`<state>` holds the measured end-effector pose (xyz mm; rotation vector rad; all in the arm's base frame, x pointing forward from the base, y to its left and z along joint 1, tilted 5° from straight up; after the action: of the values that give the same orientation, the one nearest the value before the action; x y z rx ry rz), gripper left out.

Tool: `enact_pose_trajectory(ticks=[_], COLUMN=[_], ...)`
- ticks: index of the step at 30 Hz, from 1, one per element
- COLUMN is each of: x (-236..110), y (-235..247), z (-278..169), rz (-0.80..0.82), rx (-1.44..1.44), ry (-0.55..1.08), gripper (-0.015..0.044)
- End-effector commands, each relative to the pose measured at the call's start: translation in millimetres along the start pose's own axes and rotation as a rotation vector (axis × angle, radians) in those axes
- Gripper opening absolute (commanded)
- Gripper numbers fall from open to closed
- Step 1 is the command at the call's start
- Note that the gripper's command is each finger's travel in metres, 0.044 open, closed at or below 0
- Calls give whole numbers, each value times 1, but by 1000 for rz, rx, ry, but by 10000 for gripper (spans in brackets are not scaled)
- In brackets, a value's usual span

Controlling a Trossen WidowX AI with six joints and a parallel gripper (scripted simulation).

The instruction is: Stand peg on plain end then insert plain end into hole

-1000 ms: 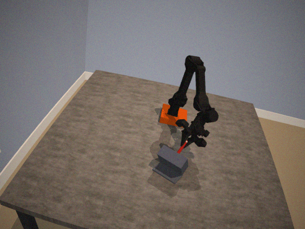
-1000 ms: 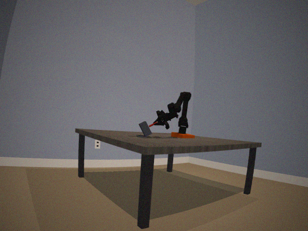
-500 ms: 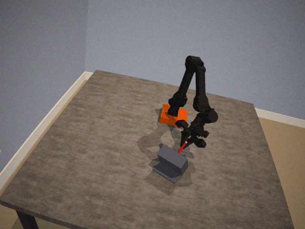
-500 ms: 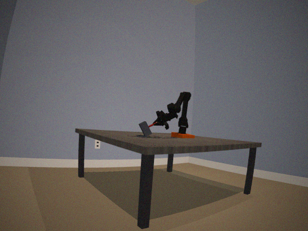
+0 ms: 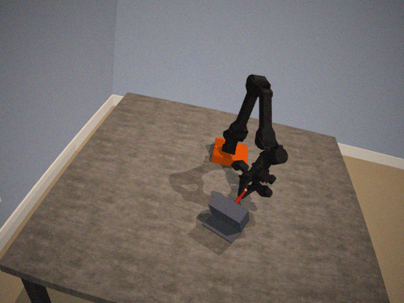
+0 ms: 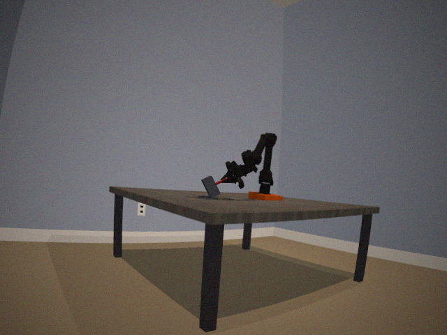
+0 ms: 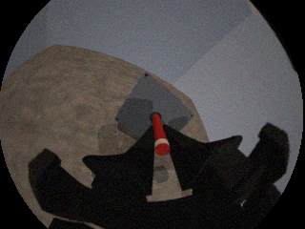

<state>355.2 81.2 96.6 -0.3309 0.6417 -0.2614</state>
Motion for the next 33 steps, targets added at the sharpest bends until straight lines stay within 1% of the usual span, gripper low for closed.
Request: enact_pose_trajectory(ticks=[1,33], x=[3,24], y=[1,1], z=[-1,-1], rz=[4,3], rx=[-5,-5], ry=[2,1], gripper=[0,0])
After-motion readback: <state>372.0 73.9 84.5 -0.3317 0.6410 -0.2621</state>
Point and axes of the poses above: the point midway between the two fingers, 35 mm back from their tips, its own x axis out along the fingers, its own y axis across the jaws, z = x × y, the point moved 2 cm from there along -x, back along the fingers, and after that the axes turned 12 degrees about x, right-handed, at the moved point
